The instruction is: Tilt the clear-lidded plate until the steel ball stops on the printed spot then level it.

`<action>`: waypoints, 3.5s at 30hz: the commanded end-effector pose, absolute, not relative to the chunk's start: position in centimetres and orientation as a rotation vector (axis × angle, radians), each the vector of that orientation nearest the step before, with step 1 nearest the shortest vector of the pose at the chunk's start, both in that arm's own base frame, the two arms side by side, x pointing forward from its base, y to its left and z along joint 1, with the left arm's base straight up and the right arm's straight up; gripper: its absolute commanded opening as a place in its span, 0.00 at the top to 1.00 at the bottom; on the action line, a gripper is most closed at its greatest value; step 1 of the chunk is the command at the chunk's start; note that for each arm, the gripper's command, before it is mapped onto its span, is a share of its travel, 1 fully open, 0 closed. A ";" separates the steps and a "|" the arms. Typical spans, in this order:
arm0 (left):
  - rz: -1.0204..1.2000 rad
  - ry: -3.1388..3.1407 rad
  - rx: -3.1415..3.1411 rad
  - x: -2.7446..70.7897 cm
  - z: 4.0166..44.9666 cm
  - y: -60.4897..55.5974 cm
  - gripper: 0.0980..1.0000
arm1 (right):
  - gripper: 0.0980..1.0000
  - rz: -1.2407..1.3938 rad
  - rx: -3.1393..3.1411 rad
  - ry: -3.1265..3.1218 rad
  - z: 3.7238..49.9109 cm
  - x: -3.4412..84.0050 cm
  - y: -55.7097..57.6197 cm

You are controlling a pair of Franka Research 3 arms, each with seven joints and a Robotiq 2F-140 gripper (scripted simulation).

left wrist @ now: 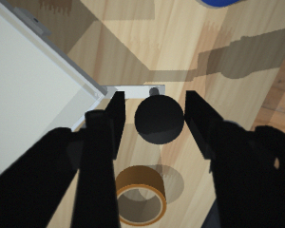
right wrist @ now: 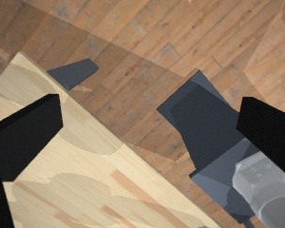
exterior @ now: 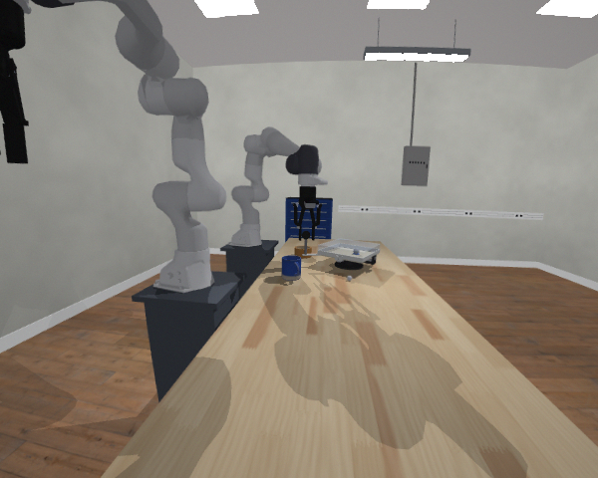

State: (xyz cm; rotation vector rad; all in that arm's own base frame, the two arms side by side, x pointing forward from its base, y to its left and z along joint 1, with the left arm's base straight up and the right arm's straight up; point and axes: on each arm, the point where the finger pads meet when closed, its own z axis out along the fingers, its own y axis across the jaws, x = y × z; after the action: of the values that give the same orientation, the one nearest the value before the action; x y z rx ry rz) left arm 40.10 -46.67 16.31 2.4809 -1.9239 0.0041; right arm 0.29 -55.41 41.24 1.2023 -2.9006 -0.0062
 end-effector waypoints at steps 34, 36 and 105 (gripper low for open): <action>0.000 -1.923 2.485 40.1 21.2 -46.6 0.64 | 0.00 0.000 1.210 -2.899 41.3 0.3 -55.4; 0.000 -1.923 2.485 40.1 21.3 -46.6 0.64 | 0.00 0.000 1.210 -2.899 41.3 0.3 -55.4; 0.000 -1.923 2.485 40.1 21.5 -46.6 0.00 | 0.00 0.000 1.210 -2.899 41.3 0.3 -55.4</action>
State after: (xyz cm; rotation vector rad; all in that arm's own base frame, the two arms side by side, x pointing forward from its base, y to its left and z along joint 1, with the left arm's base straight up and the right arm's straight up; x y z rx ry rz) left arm 40.06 -46.57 21.34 2.4828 -1.9248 -0.0009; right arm 0.29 -55.41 41.24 1.2023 -2.9007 -0.0062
